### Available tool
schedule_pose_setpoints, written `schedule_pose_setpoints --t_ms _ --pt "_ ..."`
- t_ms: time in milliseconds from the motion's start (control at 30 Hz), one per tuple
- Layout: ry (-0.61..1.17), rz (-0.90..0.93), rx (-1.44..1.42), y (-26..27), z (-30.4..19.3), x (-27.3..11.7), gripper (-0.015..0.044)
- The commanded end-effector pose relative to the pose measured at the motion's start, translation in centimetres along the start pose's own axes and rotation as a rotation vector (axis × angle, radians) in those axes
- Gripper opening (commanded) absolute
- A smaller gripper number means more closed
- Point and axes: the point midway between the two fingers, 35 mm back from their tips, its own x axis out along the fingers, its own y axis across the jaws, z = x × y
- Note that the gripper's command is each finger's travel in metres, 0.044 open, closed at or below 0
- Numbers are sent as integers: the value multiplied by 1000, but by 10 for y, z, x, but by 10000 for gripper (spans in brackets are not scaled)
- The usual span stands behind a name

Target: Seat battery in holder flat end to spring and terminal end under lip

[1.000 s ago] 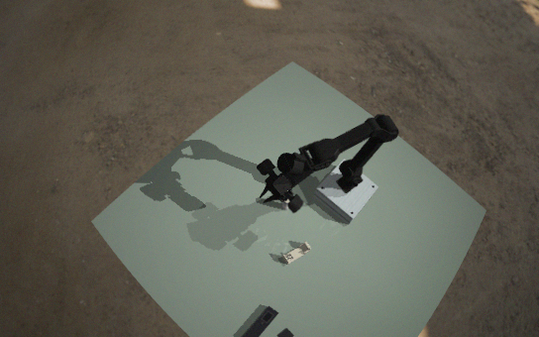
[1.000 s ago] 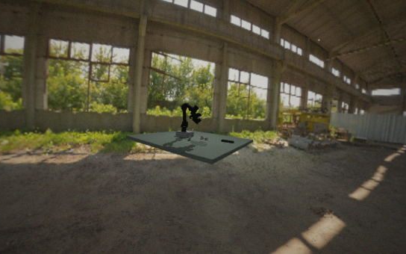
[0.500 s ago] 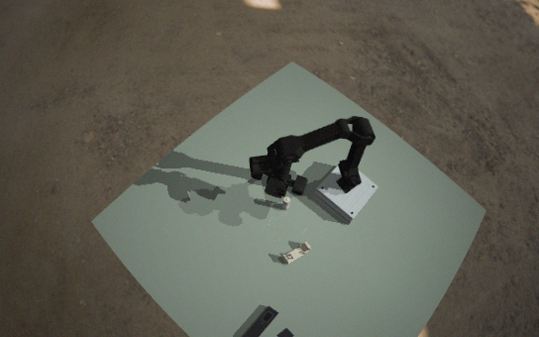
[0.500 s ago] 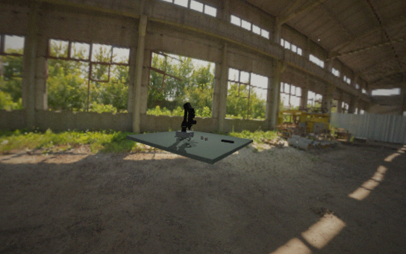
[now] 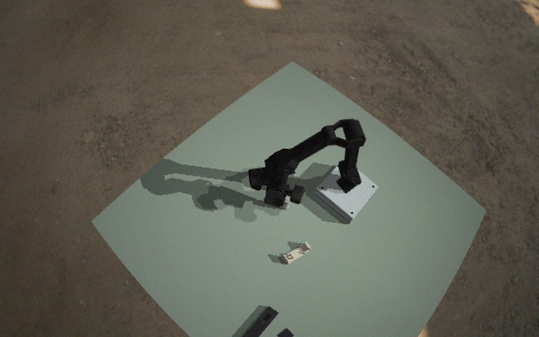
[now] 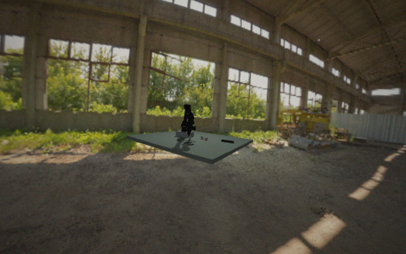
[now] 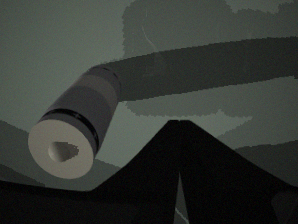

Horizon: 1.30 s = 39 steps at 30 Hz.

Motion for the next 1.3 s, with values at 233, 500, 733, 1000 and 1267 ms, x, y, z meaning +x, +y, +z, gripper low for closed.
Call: schedule_pose_setpoints --t_ms 233,500,733,1000,1267 --pt "-10 -4 -2 11 3 5 0" --pt "-11 -3 -2 24 4 4 0" --pt "-11 -2 -2 35 4 4 0" --pt "-11 -1 -2 48 4 5 0" --pt "-11 0 -2 61 3 6 0"
